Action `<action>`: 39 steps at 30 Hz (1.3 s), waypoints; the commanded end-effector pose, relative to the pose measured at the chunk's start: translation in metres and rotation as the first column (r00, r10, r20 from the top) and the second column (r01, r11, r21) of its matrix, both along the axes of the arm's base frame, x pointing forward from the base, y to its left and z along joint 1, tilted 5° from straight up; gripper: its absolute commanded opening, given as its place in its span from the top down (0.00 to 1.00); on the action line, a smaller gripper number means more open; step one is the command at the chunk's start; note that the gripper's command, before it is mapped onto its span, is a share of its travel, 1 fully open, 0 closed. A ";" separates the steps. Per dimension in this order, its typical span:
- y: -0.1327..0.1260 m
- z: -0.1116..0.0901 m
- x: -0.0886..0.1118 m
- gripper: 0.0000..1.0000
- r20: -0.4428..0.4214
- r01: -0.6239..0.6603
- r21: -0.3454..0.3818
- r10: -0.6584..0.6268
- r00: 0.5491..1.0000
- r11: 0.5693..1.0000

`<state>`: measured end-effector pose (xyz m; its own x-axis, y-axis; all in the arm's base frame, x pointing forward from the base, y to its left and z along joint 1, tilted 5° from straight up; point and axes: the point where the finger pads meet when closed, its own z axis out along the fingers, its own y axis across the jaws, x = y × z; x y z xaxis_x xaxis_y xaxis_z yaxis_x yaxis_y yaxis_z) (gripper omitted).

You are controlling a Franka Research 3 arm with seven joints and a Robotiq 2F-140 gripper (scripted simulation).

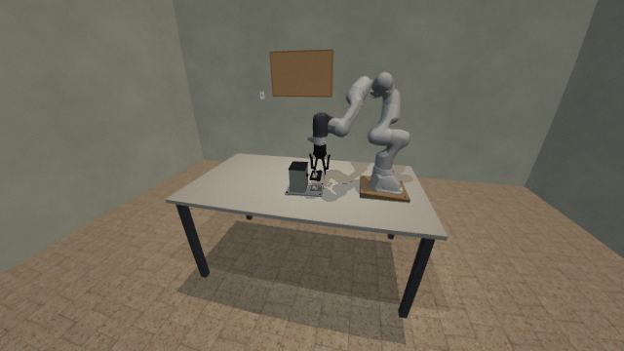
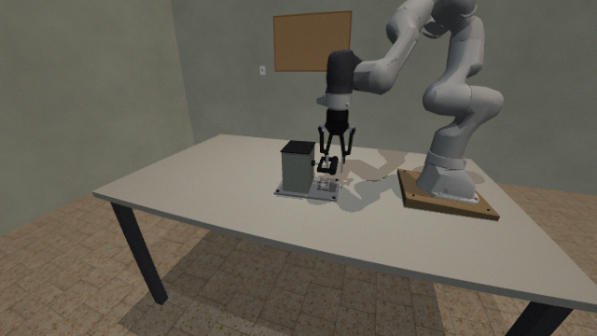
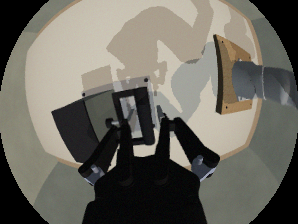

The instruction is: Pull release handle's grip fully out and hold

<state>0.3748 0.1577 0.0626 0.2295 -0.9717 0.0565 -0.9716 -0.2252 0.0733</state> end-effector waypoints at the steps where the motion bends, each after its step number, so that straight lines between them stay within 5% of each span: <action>1: 0.001 -0.003 0.002 0.67 0.008 -0.007 0.005 0.007 1.000 1.000; 39: 0.001 -0.007 0.002 0.67 0.008 -0.007 0.005 0.007 1.000 1.000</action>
<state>0.3766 0.1597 0.0569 0.2320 -0.9714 0.0511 -0.9713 -0.2285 0.0660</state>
